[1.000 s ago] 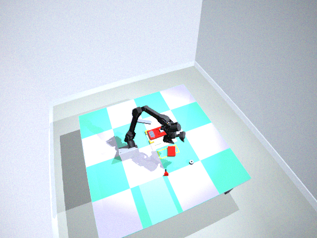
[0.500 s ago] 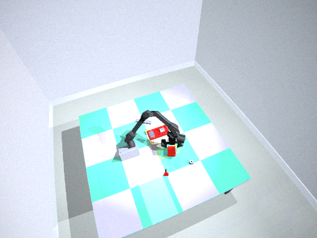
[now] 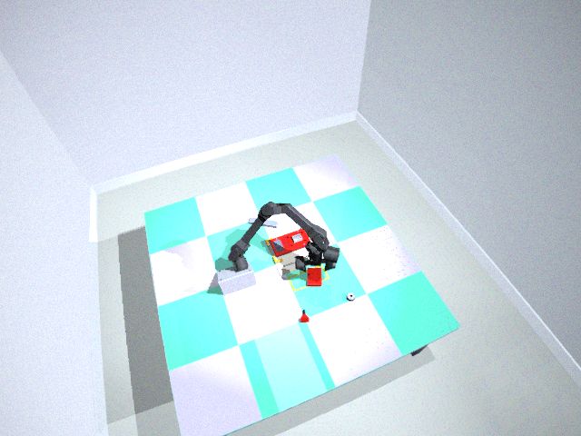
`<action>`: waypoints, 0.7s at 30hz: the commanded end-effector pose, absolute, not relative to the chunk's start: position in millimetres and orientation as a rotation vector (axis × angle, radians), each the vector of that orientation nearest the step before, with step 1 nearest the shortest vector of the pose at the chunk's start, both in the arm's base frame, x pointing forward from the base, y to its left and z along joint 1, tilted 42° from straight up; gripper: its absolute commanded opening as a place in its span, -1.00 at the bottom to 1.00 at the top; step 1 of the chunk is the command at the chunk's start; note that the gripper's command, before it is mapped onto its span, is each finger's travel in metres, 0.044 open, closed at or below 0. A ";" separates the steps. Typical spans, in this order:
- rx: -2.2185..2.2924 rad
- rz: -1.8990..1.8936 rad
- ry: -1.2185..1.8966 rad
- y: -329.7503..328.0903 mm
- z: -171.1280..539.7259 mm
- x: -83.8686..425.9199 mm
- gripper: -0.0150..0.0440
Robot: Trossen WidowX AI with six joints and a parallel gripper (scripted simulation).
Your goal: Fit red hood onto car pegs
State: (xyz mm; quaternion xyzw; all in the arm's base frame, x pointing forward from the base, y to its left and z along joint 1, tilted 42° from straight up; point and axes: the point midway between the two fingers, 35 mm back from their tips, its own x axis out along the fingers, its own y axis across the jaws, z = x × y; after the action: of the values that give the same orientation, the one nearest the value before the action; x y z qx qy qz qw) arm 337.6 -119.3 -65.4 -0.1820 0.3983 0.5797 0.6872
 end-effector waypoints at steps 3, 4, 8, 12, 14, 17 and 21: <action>-0.402 1.295 0.891 -115.6 -69.2 337.7 1.00; -0.402 1.295 0.891 -115.0 -69.8 337.8 1.00; -0.402 1.295 0.891 -112.8 -72.4 337.8 1.00; -0.402 1.295 0.890 -110.7 -75.0 337.9 1.00; -0.402 1.295 0.890 -109.6 -76.3 337.9 1.00; -0.402 1.295 0.890 -108.0 -78.3 337.9 1.00; -0.402 1.296 0.890 -106.0 -81.0 338.0 1.00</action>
State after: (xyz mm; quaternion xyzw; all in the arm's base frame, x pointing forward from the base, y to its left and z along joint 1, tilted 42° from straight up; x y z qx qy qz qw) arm 338.0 -107.8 -79.1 -0.1819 0.3980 0.5798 0.6872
